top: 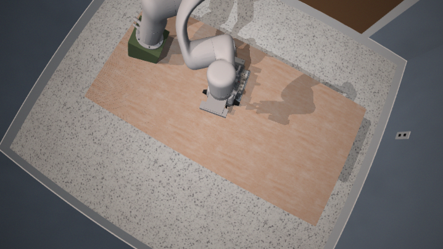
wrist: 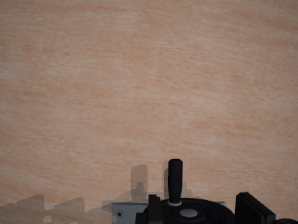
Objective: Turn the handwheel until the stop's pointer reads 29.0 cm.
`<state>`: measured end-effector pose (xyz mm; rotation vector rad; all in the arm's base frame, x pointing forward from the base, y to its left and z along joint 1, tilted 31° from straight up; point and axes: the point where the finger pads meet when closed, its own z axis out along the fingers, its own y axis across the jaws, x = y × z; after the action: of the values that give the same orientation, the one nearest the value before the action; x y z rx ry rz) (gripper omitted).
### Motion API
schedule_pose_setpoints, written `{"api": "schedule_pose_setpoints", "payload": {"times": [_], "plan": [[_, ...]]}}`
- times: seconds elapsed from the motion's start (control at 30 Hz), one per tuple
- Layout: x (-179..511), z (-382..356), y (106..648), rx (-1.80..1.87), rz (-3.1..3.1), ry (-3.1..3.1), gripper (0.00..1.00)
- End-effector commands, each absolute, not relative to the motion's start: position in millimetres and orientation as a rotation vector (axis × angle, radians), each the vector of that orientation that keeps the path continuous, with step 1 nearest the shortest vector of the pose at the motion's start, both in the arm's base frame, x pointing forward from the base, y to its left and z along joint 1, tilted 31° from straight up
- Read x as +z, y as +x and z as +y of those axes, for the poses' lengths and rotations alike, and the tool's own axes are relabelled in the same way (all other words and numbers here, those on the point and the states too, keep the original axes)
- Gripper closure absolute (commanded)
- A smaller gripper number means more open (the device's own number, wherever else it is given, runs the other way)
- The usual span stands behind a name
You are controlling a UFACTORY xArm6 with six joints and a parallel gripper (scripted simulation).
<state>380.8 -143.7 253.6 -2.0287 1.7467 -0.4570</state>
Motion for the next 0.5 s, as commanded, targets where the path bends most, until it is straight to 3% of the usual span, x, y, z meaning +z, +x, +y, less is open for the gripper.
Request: {"api": "schedule_pose_setpoints", "payload": {"times": [0.0,0.47], "plan": [[255,-146,382,-0.457,1.741,-2.028,0.43],[206,-140,411,-0.457,1.741,-2.028,0.43]]}}
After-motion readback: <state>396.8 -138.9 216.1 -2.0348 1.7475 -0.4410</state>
